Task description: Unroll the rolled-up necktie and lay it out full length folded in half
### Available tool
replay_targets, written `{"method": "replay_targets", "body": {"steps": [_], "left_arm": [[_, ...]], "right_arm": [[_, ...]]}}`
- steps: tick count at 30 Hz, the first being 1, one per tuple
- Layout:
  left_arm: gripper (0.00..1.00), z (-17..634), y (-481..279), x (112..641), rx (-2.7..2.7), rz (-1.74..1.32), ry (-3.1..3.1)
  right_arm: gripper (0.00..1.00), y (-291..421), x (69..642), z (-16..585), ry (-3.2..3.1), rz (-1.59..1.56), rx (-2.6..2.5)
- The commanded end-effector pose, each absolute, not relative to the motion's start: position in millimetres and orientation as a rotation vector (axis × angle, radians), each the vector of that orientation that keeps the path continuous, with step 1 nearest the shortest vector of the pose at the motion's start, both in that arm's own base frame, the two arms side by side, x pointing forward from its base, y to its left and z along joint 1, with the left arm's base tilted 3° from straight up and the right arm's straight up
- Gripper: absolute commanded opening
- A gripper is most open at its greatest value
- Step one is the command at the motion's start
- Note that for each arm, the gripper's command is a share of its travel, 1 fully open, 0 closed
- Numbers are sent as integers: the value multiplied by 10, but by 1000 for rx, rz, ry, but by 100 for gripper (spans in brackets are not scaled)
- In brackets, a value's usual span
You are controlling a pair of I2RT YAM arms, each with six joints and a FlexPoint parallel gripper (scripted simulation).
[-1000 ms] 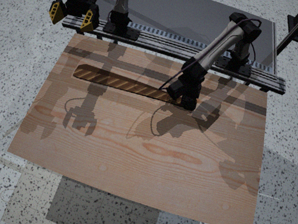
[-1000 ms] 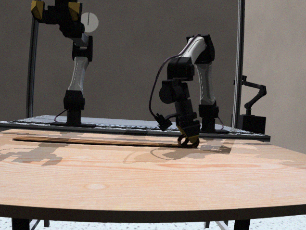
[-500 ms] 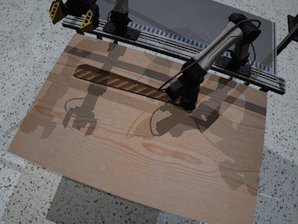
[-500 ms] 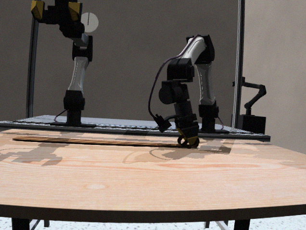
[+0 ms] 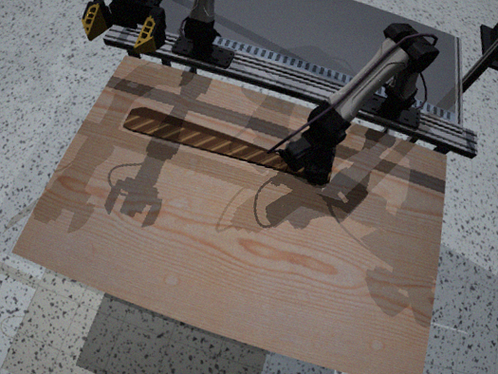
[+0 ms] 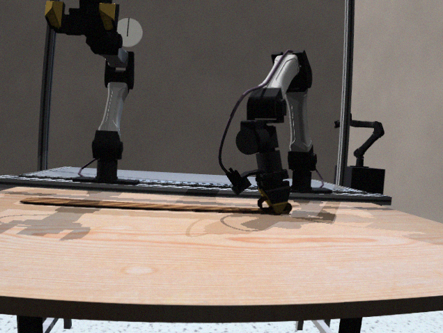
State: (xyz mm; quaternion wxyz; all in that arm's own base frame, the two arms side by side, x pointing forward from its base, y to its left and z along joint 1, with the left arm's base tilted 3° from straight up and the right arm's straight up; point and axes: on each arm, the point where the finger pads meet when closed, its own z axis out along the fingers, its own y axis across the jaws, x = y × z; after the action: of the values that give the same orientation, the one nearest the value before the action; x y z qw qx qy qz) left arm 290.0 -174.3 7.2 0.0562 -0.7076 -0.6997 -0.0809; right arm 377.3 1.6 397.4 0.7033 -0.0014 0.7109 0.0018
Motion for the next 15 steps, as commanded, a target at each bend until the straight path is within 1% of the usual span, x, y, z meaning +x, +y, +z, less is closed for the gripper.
{"method": "replay_targets", "body": {"steps": [1,4,6,15], "left_arm": [[42,115,-1686,2904,-2203,-129,-2183],[42,128,-1650,2905,-2258,-17,-2234],[42,128,-1650,2905,-2258,-17,-2234],[42,177,-1517,2906,-2433,448,-2392]], "right_arm": [[100,16,3773,3973,1582,4,-3],[100,16,3773,3973,1582,4,-3],[100,16,3773,3973,1582,4,-3],[100,16,3773,3973,1582,4,-3]]}}
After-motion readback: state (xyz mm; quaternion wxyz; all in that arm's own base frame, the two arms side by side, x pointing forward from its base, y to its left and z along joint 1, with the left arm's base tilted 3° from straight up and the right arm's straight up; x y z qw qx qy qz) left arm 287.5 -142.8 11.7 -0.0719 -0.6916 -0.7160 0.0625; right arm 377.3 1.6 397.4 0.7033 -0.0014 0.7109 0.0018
